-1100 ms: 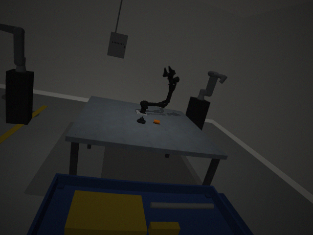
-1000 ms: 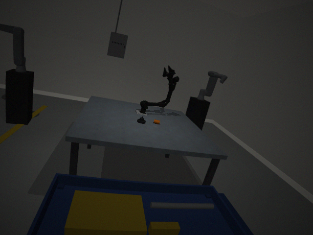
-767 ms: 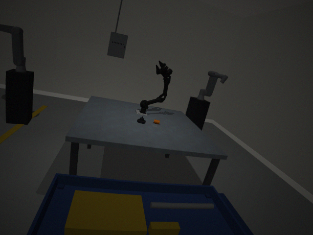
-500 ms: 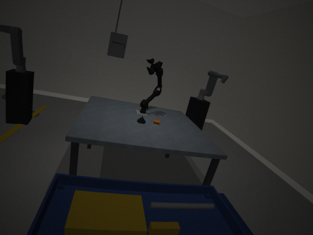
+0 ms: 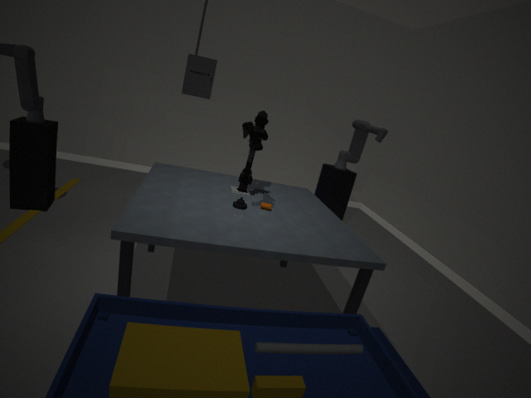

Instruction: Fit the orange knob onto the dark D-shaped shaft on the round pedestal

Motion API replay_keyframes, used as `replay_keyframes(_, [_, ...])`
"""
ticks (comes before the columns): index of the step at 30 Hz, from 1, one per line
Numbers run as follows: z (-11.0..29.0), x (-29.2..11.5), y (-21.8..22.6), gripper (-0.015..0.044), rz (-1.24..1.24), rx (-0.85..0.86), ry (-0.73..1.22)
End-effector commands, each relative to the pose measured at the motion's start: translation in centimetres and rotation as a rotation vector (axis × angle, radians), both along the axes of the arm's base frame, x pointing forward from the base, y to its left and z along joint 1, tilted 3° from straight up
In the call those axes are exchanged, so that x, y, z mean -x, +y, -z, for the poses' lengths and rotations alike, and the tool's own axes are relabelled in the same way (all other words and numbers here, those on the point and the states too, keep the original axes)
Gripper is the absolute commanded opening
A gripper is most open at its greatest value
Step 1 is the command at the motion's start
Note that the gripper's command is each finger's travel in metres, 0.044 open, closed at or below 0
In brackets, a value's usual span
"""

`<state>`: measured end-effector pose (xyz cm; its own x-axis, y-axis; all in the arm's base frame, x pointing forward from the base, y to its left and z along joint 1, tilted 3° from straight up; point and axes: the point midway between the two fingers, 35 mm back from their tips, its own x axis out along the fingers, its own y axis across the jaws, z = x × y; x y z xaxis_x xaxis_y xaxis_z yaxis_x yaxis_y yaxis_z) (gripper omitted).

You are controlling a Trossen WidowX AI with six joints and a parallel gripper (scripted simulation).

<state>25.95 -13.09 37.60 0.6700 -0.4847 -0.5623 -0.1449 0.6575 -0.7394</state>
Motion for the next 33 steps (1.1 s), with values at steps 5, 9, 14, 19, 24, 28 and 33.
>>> replay_keyframes(5, [10.9,-5.9,6.8,0.0440,-0.229,-0.127,0.405])
replay_keyframes(9, [17.0,-6.9,11.8,0.0440,-0.324,-0.158,0.653])
replay_keyframes(14, [23.8,-5.8,17.6,0.0440,-0.408,-0.143,0.979])
replay_keyframes(19, [26.4,-4.9,20.2,0.0440,-0.430,-0.122,1.120])
replay_keyframes(24, [27.6,-5.0,20.5,0.0440,-0.431,-0.121,1.123])
replay_keyframes(28, [28.8,-5.1,20.6,0.0440,-0.431,-0.121,1.123])
replay_keyframes(33, [29.0,-5.1,20.7,0.0440,-0.431,-0.121,1.123])
